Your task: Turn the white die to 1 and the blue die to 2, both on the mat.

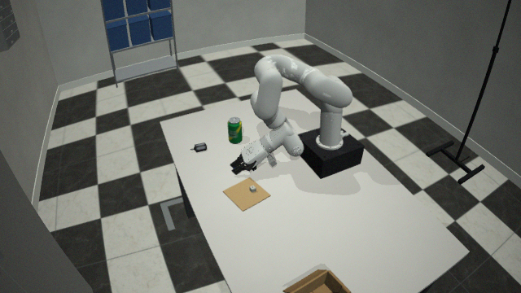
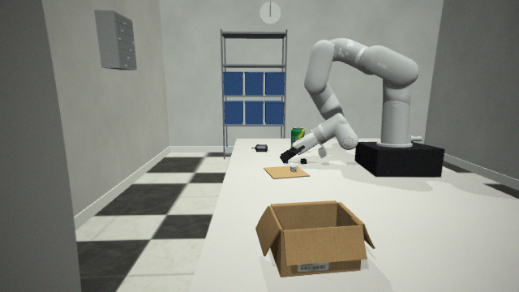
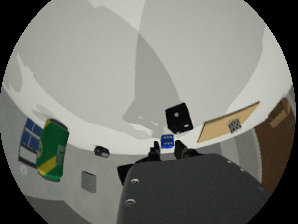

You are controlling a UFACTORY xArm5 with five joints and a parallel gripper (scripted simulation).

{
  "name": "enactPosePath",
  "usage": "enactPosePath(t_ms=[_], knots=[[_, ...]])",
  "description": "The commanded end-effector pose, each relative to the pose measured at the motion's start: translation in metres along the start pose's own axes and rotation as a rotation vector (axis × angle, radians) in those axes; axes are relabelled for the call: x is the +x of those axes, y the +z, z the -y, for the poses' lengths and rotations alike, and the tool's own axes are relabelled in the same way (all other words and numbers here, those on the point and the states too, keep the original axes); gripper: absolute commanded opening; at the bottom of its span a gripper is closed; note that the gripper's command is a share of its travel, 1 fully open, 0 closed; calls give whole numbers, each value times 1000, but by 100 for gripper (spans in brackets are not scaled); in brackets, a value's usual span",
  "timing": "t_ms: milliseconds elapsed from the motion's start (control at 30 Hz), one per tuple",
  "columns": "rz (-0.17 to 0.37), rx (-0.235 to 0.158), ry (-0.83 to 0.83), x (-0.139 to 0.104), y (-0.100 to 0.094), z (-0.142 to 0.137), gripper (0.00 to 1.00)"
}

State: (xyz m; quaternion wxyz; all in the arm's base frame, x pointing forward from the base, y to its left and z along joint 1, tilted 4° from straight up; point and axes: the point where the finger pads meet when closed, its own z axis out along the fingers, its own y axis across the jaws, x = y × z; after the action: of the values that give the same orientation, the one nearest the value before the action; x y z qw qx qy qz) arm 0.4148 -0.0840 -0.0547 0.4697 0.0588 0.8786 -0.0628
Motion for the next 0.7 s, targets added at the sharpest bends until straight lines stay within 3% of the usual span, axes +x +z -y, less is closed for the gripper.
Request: enactPosePath(t_ms=[0,333,667], knots=[[1,0,0,-1,-8,0,36],[2,-2,0,-1,-41,-1,36],[2,-3,0,-2,-45,-1,36]])
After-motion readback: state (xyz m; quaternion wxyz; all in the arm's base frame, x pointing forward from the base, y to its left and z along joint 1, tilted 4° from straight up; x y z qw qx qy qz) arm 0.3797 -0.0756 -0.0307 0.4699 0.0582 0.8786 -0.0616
